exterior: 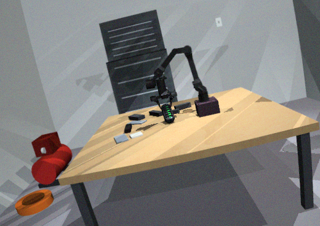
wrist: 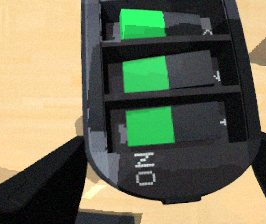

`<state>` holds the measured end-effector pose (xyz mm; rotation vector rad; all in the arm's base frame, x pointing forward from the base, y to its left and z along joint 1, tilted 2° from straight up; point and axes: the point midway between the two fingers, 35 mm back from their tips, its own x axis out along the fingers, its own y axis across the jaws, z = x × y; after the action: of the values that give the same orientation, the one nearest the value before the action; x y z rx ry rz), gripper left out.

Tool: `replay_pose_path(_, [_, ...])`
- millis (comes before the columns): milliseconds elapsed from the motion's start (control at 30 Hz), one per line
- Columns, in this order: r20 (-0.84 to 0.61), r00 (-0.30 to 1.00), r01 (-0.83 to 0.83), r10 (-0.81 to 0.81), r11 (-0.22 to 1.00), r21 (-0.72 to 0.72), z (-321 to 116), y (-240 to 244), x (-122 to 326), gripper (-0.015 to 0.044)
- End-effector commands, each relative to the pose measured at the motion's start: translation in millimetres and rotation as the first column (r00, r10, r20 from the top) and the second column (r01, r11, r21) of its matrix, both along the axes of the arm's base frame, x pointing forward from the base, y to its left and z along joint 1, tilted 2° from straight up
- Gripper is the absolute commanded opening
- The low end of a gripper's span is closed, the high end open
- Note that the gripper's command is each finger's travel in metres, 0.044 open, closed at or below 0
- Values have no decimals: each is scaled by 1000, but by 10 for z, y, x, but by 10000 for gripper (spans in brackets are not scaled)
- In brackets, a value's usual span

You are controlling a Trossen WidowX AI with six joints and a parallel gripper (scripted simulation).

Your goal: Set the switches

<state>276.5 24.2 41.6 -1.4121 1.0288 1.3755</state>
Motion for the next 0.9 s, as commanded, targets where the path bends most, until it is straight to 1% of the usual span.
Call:
replay_pose_path(0, [-15,1000,-12,12,1000,12,-51,18,-26,338])
replay_pose_path(867, [-15,1000,-12,12,1000,11,-209,-100,12,337])
